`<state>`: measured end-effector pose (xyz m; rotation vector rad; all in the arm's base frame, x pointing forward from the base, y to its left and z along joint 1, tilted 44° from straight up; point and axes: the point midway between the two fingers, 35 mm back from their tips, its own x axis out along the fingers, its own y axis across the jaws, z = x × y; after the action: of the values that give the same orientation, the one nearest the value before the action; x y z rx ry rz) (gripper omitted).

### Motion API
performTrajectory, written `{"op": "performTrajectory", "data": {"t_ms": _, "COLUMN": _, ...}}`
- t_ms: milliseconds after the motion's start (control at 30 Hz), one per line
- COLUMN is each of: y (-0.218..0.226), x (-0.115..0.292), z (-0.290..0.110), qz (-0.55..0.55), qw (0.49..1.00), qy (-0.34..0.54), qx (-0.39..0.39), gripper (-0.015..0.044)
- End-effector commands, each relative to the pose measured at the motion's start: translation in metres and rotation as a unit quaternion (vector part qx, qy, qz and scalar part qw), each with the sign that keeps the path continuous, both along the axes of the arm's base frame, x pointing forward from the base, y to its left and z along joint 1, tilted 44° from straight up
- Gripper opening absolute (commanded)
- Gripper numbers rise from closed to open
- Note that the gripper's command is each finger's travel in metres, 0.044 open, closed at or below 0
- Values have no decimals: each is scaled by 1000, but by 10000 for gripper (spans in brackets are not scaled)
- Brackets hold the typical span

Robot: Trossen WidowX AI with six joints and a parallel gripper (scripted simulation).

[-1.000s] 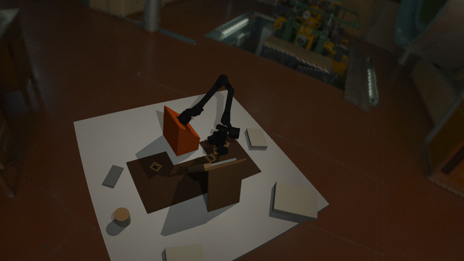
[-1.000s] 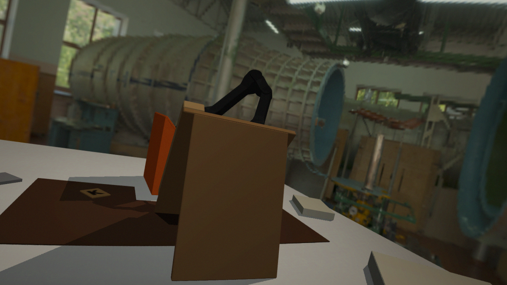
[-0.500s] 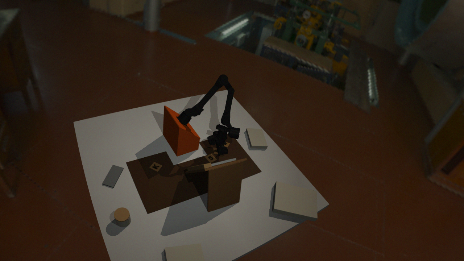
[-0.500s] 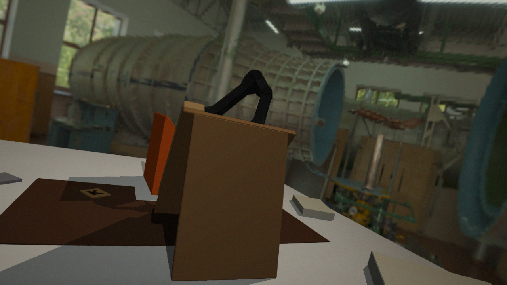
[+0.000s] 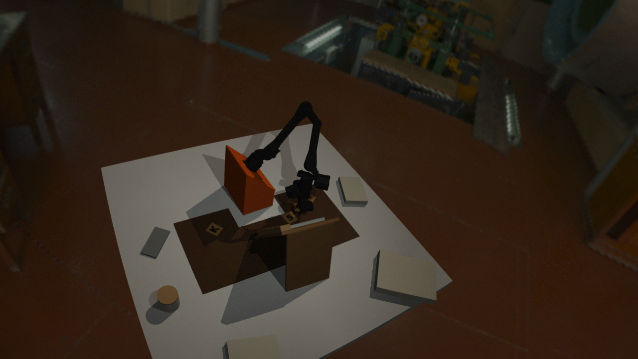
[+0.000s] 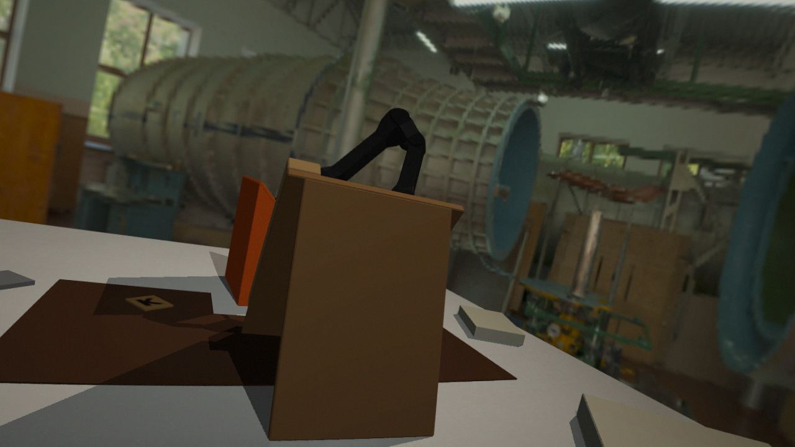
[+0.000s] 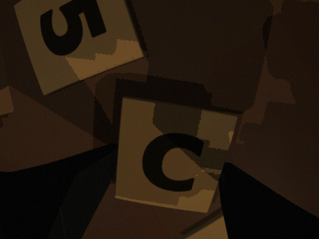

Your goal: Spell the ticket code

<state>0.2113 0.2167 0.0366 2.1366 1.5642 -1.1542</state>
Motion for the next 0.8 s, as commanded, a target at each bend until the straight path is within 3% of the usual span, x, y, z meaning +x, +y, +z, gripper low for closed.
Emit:
{"op": "performTrajectory", "data": {"t_ms": 0, "y": -2, "x": 0, "z": 2, "qz": 2, "qw": 1000, "qy": -1, "qx": 0, "gripper": 0}}
{"op": "performTrajectory", "data": {"t_ms": 767, "y": -15, "x": 0, "z": 11, "qz": 2, "qw": 1000, "qy": -1, "qx": 0, "gripper": 0}}
